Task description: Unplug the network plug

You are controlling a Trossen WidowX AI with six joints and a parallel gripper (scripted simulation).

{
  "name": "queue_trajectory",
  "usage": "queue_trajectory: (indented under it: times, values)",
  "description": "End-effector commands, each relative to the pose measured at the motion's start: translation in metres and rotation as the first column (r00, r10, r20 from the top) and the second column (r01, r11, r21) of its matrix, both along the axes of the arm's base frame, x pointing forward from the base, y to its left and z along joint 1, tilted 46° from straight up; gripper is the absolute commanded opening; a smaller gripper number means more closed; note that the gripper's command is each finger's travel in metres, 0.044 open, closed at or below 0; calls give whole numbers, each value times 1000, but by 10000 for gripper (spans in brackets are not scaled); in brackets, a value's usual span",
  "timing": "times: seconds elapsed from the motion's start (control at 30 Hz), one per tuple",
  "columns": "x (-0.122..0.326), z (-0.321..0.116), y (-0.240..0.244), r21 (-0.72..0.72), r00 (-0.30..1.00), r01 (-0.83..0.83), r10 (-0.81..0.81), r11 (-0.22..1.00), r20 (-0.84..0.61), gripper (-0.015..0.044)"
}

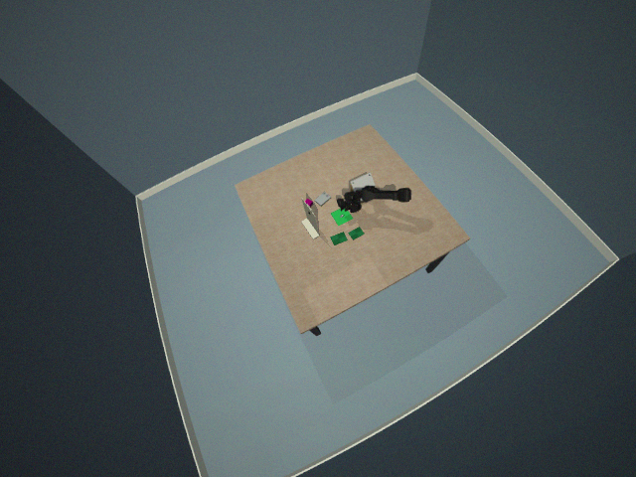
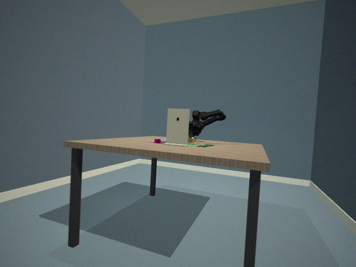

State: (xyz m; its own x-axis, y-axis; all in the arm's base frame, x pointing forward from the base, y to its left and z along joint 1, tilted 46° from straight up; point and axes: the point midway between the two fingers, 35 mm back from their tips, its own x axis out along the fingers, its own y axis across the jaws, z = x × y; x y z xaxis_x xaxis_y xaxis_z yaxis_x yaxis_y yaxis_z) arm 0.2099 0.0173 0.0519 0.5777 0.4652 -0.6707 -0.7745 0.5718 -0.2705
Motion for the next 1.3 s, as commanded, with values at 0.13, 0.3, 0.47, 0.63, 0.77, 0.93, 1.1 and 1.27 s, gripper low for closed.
queue_trajectory:
  times: [0.13,0.3,0.47,0.63,0.77,0.93,1.1,1.27]
  values:
    - [2,8,-7,-2,1000,-5,5,1000,6,156]
    - [2,12,-11,-2,1000,-5,5,1000,5,156]
    - [1,15,-15,-2,1000,-5,5,1000,4,156]
    - [1,19,-18,-2,1000,-6,6,1000,4,156]
    - [0,22,-21,-1,1000,-6,6,1000,4,156]
    - [0,25,-25,0,1000,-5,5,1000,5,156]
    - [-1,29,-29,1,1000,-5,5,1000,6,156]
    - [-2,33,-32,3,1000,-4,4,1000,8,156]
